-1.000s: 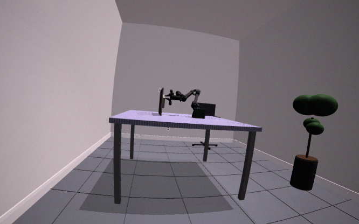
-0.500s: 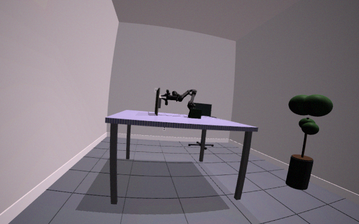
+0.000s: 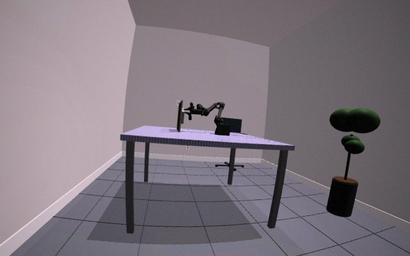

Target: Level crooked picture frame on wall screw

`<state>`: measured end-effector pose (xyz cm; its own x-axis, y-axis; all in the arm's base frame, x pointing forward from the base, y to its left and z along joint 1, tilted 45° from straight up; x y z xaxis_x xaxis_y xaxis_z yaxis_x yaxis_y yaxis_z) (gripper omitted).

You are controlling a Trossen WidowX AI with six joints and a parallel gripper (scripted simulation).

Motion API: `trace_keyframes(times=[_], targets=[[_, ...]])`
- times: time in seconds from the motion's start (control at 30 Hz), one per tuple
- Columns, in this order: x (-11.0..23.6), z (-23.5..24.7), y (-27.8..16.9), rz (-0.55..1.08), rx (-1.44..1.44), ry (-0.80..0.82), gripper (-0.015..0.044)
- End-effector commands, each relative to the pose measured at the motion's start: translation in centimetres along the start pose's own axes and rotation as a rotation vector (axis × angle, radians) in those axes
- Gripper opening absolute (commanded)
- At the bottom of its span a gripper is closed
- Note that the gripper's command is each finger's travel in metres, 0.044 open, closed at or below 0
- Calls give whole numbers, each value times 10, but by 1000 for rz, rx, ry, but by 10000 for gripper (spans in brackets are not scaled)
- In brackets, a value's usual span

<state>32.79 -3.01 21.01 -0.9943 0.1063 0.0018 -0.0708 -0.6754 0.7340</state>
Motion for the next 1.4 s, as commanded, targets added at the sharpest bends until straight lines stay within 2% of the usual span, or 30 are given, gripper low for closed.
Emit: trace_keyframes(times=[0.0, 1.37], targets=[[0, 4, 3, -6, -3, 16, 0], [0, 5, 9, -6, -3, 17, 0]])
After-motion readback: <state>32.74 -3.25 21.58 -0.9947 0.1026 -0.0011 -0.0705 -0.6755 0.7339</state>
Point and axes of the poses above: the point midway between the two fingers, 35 mm back from their tips, its own x axis back along the fingers, its own z axis across the jaws, y = z × x, the point moved 3 cm from there along x, back along the fingers, and after that the axes turned 13 degrees about -x, right-handed, at the moved point
